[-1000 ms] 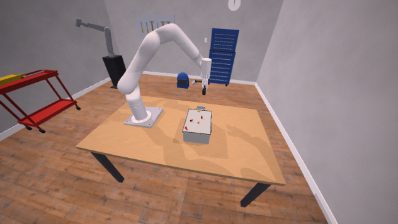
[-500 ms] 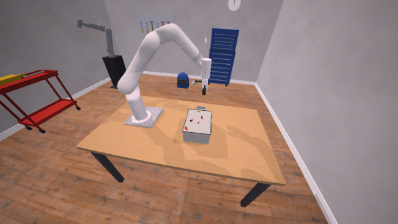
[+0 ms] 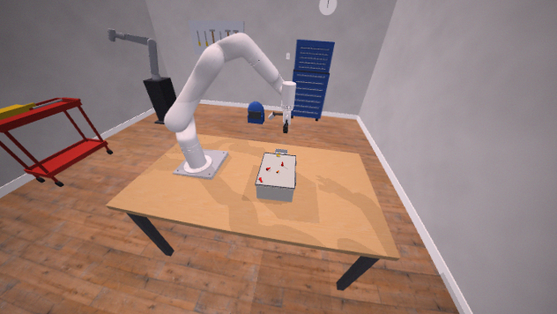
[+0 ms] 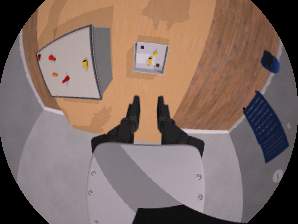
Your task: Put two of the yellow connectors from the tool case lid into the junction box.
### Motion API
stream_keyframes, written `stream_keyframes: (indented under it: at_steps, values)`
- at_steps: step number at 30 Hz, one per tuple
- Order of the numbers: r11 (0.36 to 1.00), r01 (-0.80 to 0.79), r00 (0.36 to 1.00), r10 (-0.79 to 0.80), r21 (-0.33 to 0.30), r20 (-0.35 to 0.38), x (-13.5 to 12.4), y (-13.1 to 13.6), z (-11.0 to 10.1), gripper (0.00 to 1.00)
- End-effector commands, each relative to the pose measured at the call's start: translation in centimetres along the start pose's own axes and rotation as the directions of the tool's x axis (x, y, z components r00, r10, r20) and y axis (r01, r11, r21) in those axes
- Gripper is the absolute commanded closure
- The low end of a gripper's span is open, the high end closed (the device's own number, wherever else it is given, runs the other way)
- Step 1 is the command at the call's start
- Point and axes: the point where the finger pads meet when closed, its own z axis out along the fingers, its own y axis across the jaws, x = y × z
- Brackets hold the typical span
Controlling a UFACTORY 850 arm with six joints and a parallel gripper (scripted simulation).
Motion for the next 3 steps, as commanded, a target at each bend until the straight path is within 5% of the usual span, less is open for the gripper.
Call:
stream_keyframes:
  at_steps: [1, 3]
  values:
    - [1.000, 0.000, 1.000, 0.000, -0.001, 0.002, -0.07, 0.02, -0.12, 0.71]
    - [1.000, 0.000, 1.000, 0.000, -0.001, 0.002, -0.07, 0.02, -0.12, 0.71]
